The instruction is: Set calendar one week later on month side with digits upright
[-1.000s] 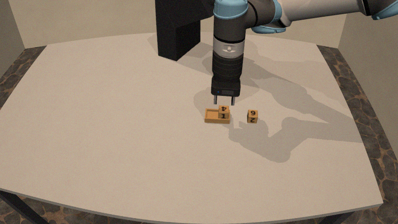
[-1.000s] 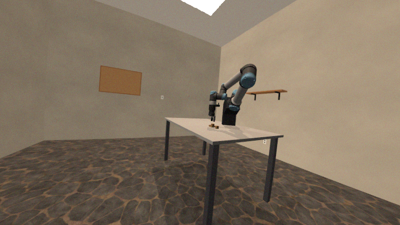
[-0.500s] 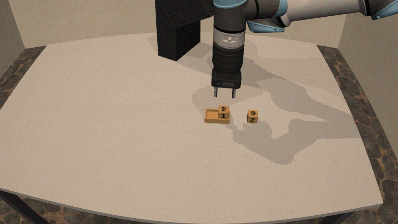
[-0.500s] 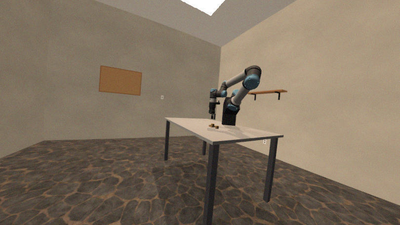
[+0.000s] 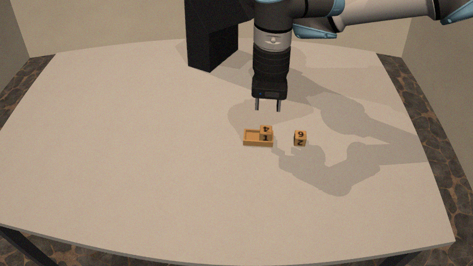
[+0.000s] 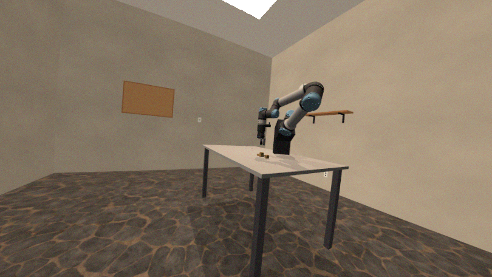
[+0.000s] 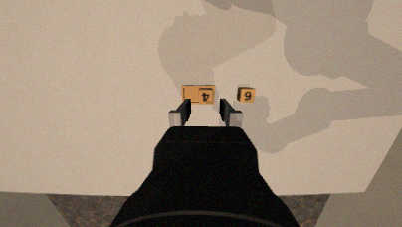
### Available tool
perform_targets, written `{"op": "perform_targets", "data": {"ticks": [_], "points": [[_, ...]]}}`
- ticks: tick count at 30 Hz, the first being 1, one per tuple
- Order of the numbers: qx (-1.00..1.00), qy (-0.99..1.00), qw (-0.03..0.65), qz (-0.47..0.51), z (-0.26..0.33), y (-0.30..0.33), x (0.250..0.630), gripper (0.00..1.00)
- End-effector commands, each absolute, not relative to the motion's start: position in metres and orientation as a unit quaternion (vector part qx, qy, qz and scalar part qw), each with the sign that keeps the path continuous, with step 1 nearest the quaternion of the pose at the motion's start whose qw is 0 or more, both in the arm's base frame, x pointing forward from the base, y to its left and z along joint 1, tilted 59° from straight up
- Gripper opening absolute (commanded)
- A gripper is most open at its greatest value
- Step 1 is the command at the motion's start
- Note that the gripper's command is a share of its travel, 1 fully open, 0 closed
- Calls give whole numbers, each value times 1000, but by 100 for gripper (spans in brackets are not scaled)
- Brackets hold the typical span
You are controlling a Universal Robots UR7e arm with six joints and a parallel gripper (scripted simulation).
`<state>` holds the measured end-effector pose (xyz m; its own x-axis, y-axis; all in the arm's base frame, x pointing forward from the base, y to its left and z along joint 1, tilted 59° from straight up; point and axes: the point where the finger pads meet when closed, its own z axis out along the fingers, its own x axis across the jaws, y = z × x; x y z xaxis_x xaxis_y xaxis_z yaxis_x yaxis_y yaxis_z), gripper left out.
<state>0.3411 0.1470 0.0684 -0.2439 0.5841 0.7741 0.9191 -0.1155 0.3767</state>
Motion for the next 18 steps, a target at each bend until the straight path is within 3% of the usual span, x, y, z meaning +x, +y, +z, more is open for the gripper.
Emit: {"op": "perform_targets", "data": {"ticks": [1, 3, 4, 18], "points": [[-587, -641, 180, -461, 70, 144, 341, 87], [-587, -641, 180, -461, 70, 145, 341, 87], [-587, -641, 181, -461, 70, 145, 341, 100], [-587, -640, 181, -461, 70, 145, 341, 100]]}}
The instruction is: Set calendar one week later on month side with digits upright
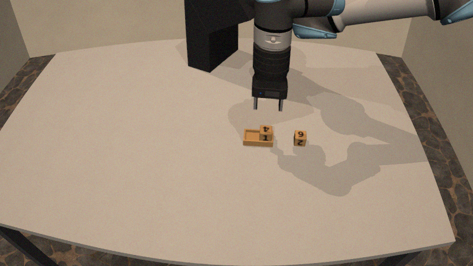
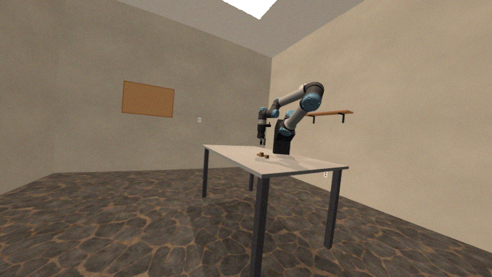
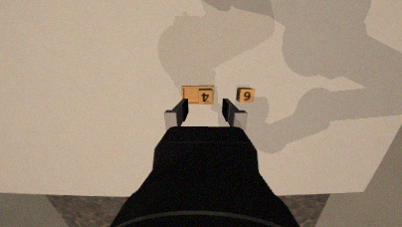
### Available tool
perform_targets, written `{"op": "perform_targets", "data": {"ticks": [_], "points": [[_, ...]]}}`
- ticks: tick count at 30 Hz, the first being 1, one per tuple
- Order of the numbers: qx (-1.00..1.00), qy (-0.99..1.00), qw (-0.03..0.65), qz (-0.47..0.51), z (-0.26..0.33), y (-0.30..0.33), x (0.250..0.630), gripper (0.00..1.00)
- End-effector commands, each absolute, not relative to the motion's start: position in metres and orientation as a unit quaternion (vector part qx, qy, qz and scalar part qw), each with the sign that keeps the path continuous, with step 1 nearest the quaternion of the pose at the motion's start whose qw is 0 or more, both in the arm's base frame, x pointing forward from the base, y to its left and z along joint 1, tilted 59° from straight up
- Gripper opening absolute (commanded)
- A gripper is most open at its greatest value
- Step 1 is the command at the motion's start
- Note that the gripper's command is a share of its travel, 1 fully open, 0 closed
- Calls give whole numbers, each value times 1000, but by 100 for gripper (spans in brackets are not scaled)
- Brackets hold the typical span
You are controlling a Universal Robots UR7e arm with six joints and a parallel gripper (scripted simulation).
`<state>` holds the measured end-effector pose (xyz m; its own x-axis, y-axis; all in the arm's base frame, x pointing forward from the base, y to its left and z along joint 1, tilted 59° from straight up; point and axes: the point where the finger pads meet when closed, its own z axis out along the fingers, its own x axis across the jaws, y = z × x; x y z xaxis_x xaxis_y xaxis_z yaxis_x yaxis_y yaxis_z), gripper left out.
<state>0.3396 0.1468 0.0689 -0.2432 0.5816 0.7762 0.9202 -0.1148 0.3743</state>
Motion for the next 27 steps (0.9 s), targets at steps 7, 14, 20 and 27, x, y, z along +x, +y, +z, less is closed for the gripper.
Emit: {"op": "perform_targets", "data": {"ticks": [7, 14, 20, 27], "points": [[-587, -641, 181, -461, 70, 145, 341, 100], [-576, -650, 174, -464, 71, 148, 340, 100], [-534, -686, 145, -473, 74, 154, 338, 100], [-481, -724, 109, -482, 79, 160, 337, 100]]}}
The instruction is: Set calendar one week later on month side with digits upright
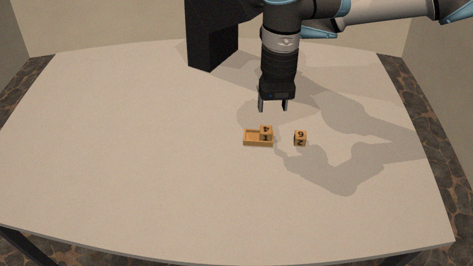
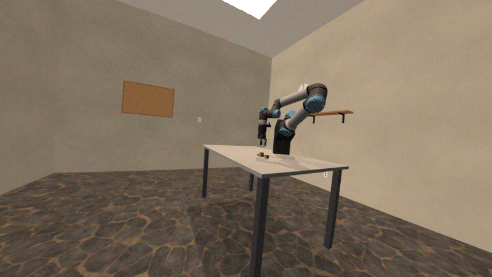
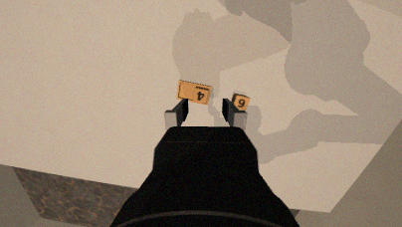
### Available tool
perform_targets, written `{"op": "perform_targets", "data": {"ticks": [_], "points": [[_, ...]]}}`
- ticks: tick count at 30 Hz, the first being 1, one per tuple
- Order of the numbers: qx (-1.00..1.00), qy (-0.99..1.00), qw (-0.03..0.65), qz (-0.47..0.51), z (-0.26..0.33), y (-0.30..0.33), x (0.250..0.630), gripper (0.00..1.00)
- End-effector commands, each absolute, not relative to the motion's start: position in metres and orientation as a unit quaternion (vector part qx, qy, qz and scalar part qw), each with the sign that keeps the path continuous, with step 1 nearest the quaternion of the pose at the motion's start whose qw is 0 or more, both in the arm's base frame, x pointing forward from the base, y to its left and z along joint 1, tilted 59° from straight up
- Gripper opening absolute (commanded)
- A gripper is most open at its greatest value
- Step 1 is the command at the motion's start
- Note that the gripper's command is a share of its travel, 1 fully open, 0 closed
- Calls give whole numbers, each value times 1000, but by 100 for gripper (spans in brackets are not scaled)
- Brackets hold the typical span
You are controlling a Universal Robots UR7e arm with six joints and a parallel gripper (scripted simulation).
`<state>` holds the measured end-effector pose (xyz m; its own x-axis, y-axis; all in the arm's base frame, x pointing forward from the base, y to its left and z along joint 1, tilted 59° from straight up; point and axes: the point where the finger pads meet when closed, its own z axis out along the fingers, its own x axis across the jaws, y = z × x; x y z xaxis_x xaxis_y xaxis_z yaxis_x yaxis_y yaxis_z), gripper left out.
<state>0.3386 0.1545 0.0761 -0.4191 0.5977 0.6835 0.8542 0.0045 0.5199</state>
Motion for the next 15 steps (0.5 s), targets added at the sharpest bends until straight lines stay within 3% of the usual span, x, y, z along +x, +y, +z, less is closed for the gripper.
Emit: {"op": "perform_targets", "data": {"ticks": [1, 15], "points": [[-465, -735, 98, -484, 80, 162, 336, 100], [-347, -798, 22, -492, 91, 175, 334, 100]]}}
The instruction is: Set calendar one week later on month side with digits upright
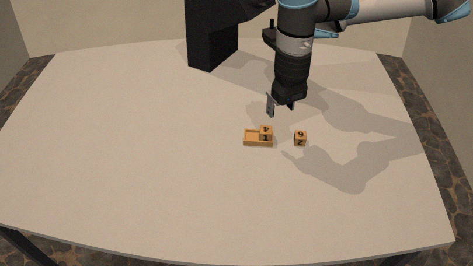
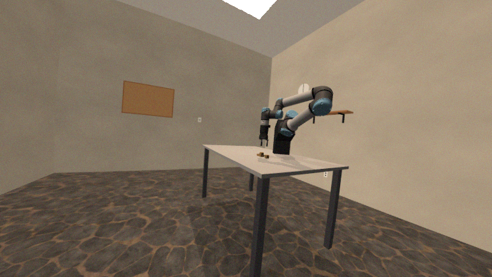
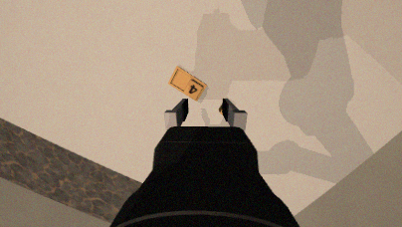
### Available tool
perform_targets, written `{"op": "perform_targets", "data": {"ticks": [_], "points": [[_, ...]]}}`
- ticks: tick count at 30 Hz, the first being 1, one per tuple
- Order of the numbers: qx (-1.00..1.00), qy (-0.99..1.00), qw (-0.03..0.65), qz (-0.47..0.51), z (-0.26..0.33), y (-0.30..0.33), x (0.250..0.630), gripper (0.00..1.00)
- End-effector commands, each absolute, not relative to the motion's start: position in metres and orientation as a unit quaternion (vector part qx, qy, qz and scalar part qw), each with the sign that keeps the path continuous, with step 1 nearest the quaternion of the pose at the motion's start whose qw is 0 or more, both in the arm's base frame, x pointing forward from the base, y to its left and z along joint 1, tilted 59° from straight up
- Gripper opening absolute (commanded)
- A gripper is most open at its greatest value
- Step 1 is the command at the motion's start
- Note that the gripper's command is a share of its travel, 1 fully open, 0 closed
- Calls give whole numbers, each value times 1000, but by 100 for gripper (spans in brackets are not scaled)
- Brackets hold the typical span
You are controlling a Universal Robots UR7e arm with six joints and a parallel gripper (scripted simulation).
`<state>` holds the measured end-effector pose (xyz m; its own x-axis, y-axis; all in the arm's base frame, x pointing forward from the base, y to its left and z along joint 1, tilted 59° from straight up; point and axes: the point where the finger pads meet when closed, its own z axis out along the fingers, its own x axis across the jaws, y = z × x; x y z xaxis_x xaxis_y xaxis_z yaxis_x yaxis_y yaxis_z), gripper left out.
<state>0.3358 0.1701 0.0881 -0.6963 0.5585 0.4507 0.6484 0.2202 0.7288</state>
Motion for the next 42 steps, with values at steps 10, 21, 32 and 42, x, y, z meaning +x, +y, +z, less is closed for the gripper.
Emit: {"op": "perform_targets", "data": {"ticks": [10, 21, 32, 42], "points": [[-233, -838, -46, -491, 101, 188, 332, 100], [-125, -860, -108, -482, 111, 200, 329, 100], [-5, -869, -173, -464, 123, 214, 326, 100], [30, -868, -192, -457, 127, 218, 325, 100]]}}
